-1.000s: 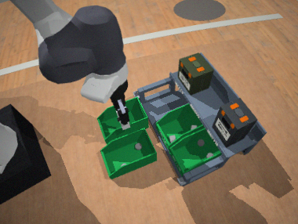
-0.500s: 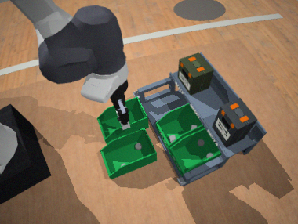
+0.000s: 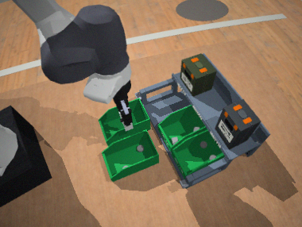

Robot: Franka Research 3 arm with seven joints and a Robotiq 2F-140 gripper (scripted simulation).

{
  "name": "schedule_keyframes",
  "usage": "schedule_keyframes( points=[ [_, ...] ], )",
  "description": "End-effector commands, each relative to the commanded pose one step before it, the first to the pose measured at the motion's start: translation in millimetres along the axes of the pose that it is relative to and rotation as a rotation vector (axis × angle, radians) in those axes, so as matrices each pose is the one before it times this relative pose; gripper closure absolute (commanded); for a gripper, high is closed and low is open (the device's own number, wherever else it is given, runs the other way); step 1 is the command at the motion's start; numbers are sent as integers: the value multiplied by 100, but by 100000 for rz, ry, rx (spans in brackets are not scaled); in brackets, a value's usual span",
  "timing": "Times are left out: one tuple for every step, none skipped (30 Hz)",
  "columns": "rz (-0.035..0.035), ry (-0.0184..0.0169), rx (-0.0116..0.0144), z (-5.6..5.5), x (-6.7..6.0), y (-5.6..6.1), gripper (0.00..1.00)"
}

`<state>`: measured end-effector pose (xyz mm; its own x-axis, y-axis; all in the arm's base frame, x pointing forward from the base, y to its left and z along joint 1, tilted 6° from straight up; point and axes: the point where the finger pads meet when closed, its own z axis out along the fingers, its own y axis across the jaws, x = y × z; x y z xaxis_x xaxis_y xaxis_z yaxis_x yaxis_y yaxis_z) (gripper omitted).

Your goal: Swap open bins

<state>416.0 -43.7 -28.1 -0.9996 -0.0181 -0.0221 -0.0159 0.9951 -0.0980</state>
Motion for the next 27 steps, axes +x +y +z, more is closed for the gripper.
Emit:
schedule_keyframes(
  points=[
    [-730,508,0,73,98,-9,85],
    [0,0,0,0,0,0,85],
    [0,0,0,0,0,0,85],
    [0,0,0,0,0,0,85],
    [0,0,0,0,0,0,85],
    [0,0,0,0,0,0,85],
    [0,0,0,0,0,0,85],
    [0,0,0,0,0,0,85],
    [0,0,0,0,0,0,85],
    [0,0,0,0,0,0,85],
    [0,0,0,0,0,0,85],
    [0,0,0,0,0,0,85],
    [0,0,0,0,0,0,85],
    [0,0,0,0,0,0,85],
    [0,0,0,2,0,0,85],
    [0,0,0,6,0,0,85],
    [0,0,0,11,0,0,85],
    [0,0,0,17,0,0,85],
    [0,0,0,24,0,0,85],
    [0,0,0,33,0,0,85],
    [0,0,0,41,0,0,85],
    [0,0,0,51,0,0,85],
    [0,0,0,0,0,0,85],
    [0,0,0,0,0,0,85],
    [0,0,0,61,0,0,85],
    [0,0,0,71,0,0,85],
    [0,0,0,81,0,0,85]
  ],
)
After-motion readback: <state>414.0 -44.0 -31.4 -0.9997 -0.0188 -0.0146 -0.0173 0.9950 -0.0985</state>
